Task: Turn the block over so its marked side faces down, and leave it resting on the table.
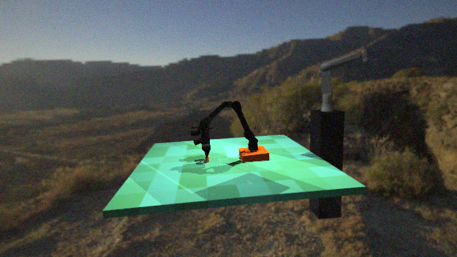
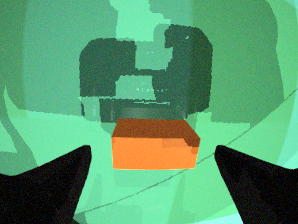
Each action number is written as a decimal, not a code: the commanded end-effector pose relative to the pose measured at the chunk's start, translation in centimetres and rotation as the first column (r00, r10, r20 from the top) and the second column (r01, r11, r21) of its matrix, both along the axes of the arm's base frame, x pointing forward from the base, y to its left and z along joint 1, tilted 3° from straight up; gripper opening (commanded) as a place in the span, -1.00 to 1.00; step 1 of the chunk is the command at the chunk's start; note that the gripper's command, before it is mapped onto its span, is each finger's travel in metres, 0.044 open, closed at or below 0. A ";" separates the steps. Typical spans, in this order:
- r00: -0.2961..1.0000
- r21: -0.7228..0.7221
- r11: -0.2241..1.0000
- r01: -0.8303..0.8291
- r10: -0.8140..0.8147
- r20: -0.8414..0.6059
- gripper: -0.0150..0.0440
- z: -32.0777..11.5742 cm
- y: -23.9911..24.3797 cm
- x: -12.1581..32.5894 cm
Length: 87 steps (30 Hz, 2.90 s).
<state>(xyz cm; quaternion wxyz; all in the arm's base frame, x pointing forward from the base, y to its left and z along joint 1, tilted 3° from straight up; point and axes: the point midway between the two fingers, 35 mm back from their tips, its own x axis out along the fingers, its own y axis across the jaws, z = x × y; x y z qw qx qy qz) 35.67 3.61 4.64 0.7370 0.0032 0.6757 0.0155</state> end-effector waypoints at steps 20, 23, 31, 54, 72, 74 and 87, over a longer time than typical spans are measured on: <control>1.000 0.003 1.000 0.003 -0.002 -0.013 0.37 -1.7 0.1 -0.1; 1.000 0.003 1.000 0.003 -0.002 -0.013 0.31 -1.7 0.1 -0.1; 1.000 0.003 1.000 0.003 -0.002 -0.013 0.13 -1.7 0.1 -0.1; 0.993 0.001 1.000 0.004 -0.004 0.119 -0.49 0.5 0.1 0.1; 0.922 0.007 1.000 0.009 -0.011 0.387 -0.49 -0.3 0.1 -0.1; 0.910 0.009 1.000 0.010 -0.013 0.415 -0.49 -0.3 0.1 -0.2; 0.840 0.017 1.000 0.014 -0.021 0.542 -0.49 -0.2 0.1 -0.8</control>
